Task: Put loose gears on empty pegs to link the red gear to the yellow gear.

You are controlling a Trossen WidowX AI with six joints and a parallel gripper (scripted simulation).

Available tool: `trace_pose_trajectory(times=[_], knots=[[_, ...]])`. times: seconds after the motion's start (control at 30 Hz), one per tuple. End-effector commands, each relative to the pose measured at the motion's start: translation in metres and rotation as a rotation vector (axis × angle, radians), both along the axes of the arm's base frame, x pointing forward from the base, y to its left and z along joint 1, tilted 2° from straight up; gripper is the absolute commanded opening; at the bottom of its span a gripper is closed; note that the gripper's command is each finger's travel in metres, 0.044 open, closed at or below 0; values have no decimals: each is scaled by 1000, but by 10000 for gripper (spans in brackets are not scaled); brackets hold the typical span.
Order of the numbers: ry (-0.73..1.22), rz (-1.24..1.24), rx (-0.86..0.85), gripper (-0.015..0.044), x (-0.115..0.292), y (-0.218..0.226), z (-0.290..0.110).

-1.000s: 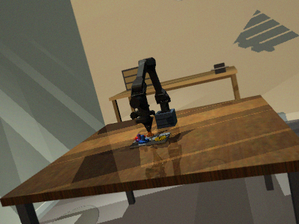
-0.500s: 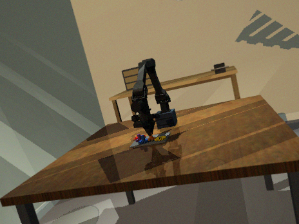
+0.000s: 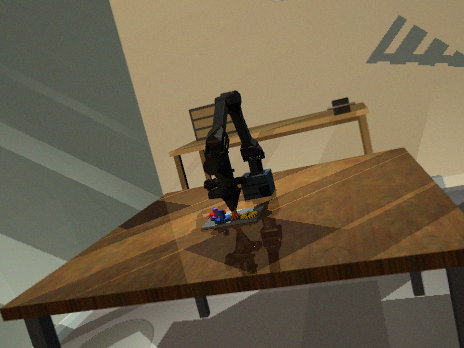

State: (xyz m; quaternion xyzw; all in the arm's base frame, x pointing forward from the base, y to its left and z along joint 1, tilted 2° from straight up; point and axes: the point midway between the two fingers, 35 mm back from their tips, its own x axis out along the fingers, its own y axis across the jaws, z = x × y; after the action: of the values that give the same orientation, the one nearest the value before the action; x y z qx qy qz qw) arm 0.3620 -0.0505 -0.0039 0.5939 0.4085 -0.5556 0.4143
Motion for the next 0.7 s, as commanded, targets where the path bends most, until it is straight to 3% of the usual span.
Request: trace_pose_trajectory(times=[0.0, 0.3, 0.6, 0.67], knots=[[-3, 100, -4, 0, 0, 1, -1], [-8, 317, -15, 0, 0, 0, -3], [-5, 197, -9, 0, 0, 0, -5], [-5, 186, -8, 53, 0, 0, -5]])
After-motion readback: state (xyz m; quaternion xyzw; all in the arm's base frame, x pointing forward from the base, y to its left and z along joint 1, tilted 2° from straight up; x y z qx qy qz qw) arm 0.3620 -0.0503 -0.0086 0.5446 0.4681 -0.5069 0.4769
